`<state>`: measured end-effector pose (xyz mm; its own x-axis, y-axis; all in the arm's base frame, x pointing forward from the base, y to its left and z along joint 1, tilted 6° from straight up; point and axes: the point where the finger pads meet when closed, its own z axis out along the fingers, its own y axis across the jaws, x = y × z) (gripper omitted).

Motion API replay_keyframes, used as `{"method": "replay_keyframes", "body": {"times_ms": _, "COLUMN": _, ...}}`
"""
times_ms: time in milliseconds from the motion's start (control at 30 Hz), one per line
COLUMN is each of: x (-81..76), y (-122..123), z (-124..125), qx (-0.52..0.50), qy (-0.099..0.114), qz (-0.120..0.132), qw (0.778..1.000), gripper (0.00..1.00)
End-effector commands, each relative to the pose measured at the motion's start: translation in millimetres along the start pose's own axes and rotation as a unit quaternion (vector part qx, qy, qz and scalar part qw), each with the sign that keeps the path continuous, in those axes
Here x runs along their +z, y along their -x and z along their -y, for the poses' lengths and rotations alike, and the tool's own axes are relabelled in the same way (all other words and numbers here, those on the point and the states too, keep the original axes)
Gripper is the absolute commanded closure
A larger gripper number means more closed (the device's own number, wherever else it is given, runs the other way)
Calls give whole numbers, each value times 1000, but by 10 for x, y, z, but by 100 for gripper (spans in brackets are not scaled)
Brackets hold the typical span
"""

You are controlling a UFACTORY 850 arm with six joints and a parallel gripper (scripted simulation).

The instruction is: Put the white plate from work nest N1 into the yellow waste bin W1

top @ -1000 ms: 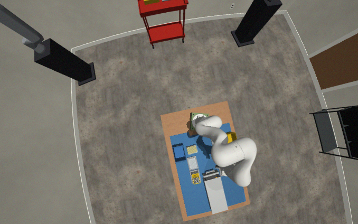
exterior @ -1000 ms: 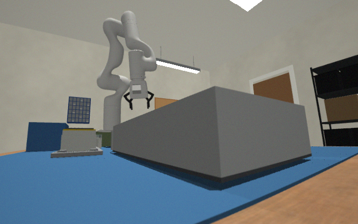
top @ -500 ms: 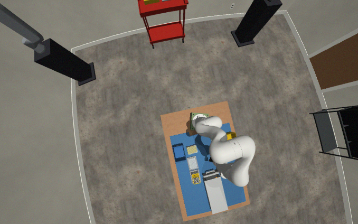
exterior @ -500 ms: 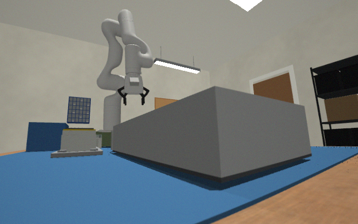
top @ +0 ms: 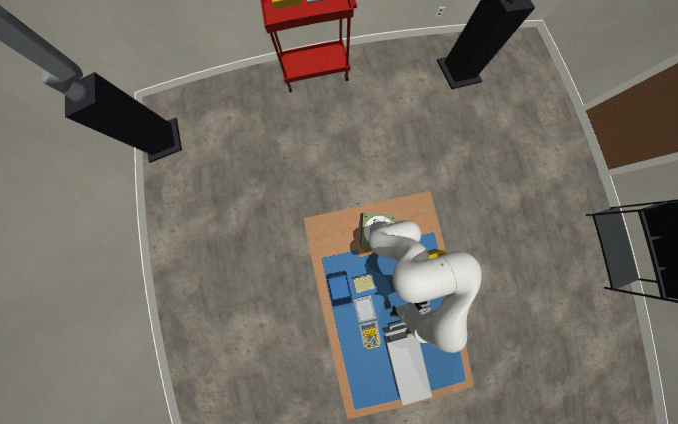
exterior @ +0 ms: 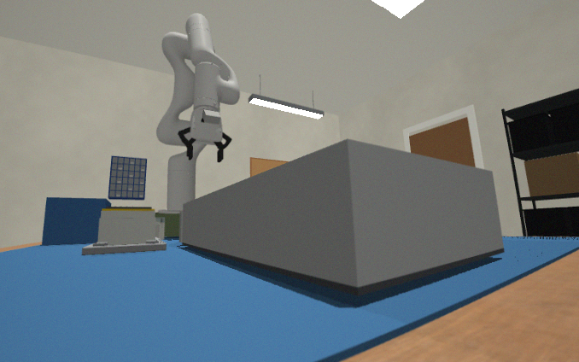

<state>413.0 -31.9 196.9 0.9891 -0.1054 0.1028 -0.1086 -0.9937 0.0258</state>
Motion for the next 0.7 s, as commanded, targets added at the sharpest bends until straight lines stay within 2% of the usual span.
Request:
{"method": "replay_keyframes", "body": {"times_ms": 0, "x": -29, "y": -43, "z": -55, "qx": -2, "qy": 2, "qz": -3, "qw": 1000, "gripper": 0}}
{"method": "replay_keyframes", "body": {"times_ms": 400, "x": -29, "y": -43, "z": -55, "qx": -2, "qy": 2, "qz": -3, "qw": 1000, "gripper": 0}}
{"method": "replay_keyframes", "body": {"times_ms": 667, "x": 95, "y": -337, "z": 186, "qx": 3, "qy": 2, "qz": -3, "qw": 1000, "gripper": 0}}
